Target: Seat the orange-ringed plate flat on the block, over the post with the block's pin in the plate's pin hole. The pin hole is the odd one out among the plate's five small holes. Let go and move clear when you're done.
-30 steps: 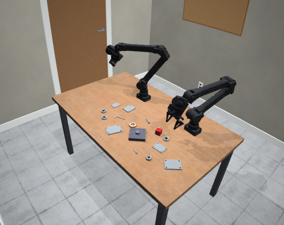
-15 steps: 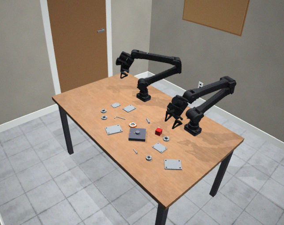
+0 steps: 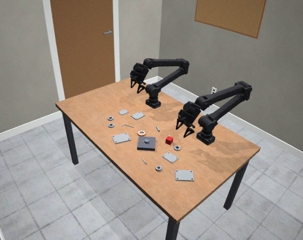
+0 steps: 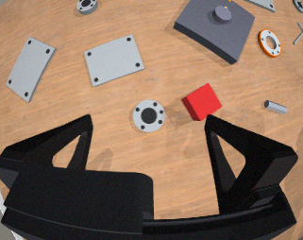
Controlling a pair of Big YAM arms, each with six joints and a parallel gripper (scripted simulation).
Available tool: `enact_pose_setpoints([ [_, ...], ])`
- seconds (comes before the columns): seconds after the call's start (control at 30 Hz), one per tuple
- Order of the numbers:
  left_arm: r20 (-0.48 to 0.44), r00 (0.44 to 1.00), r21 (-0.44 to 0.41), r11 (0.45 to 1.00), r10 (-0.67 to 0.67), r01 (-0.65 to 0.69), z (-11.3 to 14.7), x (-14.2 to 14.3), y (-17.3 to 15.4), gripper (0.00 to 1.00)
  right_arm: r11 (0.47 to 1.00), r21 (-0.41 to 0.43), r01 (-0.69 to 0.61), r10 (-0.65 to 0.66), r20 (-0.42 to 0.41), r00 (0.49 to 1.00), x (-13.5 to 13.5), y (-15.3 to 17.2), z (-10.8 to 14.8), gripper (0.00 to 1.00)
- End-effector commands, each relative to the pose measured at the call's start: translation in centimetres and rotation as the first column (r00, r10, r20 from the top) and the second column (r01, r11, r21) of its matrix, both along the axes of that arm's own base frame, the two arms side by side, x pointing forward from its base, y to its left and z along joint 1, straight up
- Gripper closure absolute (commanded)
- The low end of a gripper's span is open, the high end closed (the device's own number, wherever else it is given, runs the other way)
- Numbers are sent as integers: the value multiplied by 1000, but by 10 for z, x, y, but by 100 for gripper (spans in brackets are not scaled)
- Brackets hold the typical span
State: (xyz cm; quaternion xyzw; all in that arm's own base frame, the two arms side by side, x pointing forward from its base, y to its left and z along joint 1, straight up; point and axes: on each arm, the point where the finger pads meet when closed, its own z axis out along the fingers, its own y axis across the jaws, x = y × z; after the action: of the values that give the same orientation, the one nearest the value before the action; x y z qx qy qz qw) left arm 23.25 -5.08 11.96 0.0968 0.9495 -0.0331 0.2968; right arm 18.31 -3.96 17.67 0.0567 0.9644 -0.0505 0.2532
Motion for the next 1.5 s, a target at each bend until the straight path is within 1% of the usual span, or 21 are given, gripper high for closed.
enact_pose_setpoints([
  [0.0,26,1000,0,1000,-14,14,8,7,-2,0,993,23,-113,112,44,993,19,34,-9,0],
  [0.07,26,1000,0,1000,-14,14,8,7,-2,0,977,28,-211,209,60,976,24,54,-13,0],
  [0.1,26,1000,0,1000,-14,14,8,7,-2,0,969,30,-245,242,96,966,31,62,0,0],
  [0.13,26,1000,0,1000,-14,14,8,7,-2,0,962,33,-270,265,102,959,33,68,-2,0],
  [0.2,26,1000,0,1000,-14,14,8,7,-2,0,948,44,-315,310,85,947,31,78,-19,0],
  [0.23,26,1000,0,1000,-14,14,8,7,-2,0,944,46,-328,323,89,942,32,81,-20,0],
  [0.3,26,1000,0,1000,-14,14,8,7,-2,0,944,46,-328,323,89,942,32,81,-20,0],
  [0.33,26,1000,0,1000,-14,14,8,7,-2,0,939,46,-340,332,120,936,38,85,-6,0],
  [0.43,26,1000,0,1000,-14,14,8,7,-2,0,931,53,-360,351,124,928,39,91,-7,0],
  [0.93,26,1000,0,1000,-14,14,8,7,-2,0,936,69,-346,335,130,933,43,95,-9,0],
  [1.0,26,1000,0,1000,-14,14,8,7,-2,0,932,76,-354,342,136,930,49,103,-11,0],
  [1.07,26,1000,0,1000,-14,14,8,7,-2,0,923,78,-376,365,121,923,55,116,-26,0],
  [1.13,26,1000,0,1000,-14,14,8,7,-2,0,909,72,-410,398,142,906,70,133,-22,0],
  [1.17,26,1000,0,1000,-14,14,8,7,-2,0,900,67,-431,416,171,893,83,144,-10,0],
  [1.37,26,1000,0,1000,-14,14,8,7,-2,0,828,38,-559,547,165,821,122,204,-34,0],
  [1.43,26,1000,0,1000,-14,14,8,7,-2,0,828,38,-559,547,165,821,122,204,-34,0],
  [1.47,26,1000,0,1000,-14,14,8,7,-2,0,817,38,-575,562,164,811,128,213,-38,0],
])
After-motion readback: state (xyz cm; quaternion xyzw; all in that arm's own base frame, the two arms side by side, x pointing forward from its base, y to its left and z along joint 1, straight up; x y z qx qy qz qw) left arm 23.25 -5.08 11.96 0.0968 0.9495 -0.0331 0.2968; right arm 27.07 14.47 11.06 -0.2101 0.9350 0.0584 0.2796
